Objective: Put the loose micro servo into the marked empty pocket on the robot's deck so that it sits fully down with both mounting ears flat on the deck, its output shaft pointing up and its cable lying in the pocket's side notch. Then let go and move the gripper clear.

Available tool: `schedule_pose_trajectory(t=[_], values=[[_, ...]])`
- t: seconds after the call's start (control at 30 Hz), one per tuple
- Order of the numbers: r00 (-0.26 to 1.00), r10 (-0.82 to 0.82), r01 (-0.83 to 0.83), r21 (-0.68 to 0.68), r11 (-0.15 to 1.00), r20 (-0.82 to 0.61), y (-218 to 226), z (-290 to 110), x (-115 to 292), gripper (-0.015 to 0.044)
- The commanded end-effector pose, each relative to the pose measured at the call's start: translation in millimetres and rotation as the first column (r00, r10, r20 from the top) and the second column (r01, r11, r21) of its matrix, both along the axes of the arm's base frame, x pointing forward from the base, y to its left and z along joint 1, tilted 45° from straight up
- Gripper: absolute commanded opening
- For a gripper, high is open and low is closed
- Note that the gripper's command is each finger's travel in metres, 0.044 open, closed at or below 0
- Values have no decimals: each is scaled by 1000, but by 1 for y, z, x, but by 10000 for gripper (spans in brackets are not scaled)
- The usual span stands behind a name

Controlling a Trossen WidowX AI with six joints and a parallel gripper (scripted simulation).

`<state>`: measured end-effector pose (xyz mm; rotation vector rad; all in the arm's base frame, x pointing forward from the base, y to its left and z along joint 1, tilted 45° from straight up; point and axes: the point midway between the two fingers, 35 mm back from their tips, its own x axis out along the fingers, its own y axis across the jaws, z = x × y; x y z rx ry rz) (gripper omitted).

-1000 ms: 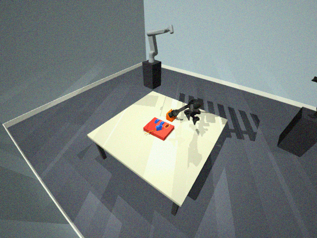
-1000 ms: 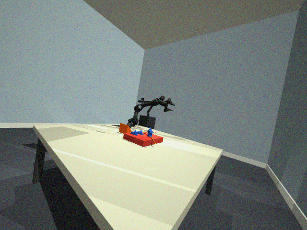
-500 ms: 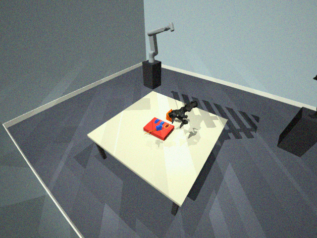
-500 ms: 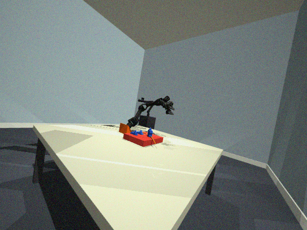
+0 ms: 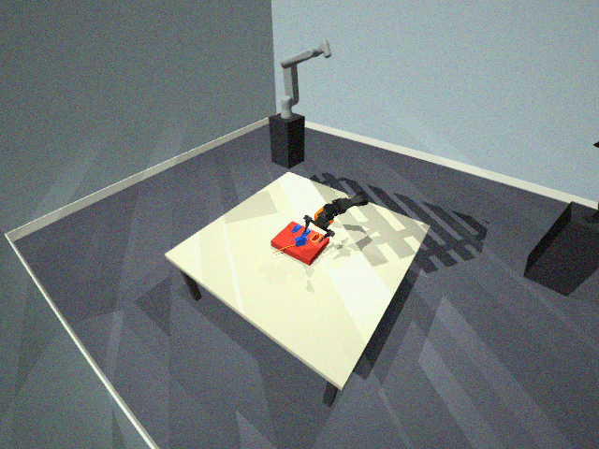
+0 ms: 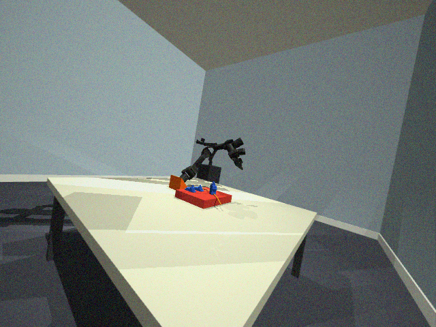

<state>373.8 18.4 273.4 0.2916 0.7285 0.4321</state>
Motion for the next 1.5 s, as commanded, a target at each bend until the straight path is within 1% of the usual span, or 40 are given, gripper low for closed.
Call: schedule_pose_trajectory(t=[0.0, 0.2, 0.4, 0.63, 0.87, 1.1, 1.23, 1.47], values=[[995, -12, 14, 21, 1000, -102, -8, -22, 1, 440], [955, -29, 51, 66, 996, -295, -17, -60, -3, 440], [879, -35, 98, 109, 989, -476, -25, -95, -12, 440], [749, -22, 164, 153, 975, -663, -33, -130, -26, 440], [584, 13, 239, 187, 953, -812, -39, -158, -43, 440], [414, 65, 311, 208, 927, -908, -44, -178, -59, 440], [409, 66, 313, 208, 926, -910, -43, -181, -59, 440], [410, 67, 313, 209, 926, -910, -27, -197, -61, 440]])
